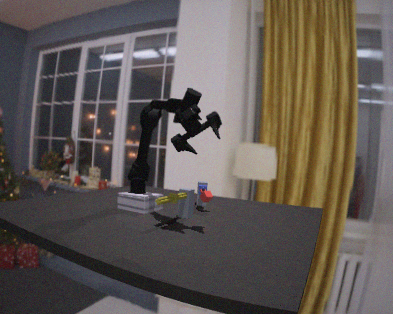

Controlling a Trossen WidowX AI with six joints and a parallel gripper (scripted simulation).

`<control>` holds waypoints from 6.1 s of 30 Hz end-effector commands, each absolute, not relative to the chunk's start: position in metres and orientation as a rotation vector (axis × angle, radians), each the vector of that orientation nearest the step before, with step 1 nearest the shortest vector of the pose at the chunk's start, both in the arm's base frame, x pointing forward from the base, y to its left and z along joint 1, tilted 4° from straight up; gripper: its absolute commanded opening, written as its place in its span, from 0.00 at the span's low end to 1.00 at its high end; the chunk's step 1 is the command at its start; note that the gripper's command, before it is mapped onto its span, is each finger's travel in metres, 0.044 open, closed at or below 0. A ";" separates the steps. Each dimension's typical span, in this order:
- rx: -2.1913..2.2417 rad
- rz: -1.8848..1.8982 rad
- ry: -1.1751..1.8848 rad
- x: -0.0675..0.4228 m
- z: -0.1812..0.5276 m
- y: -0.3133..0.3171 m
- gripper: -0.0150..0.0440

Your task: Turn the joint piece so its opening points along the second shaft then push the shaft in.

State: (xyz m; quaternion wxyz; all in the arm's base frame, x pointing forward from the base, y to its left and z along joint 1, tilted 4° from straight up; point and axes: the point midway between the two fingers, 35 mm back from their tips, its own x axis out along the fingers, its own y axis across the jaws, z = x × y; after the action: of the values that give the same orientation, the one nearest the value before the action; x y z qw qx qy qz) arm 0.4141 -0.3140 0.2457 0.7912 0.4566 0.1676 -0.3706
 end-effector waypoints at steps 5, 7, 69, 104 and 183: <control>0.889 -0.675 0.616 0.442 0.211 -0.238 1.00; 0.860 -0.642 0.674 0.446 0.204 -0.220 1.00; 0.539 -0.320 1.800 0.385 0.101 0.072 1.00; 0.555 -0.332 1.810 0.370 0.024 0.090 1.00; 0.556 -0.331 1.814 0.319 -0.004 0.121 0.56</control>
State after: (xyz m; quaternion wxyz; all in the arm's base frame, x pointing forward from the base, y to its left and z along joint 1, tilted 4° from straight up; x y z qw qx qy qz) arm 0.3194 0.1207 -0.0038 0.5721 0.2359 0.7729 -0.1401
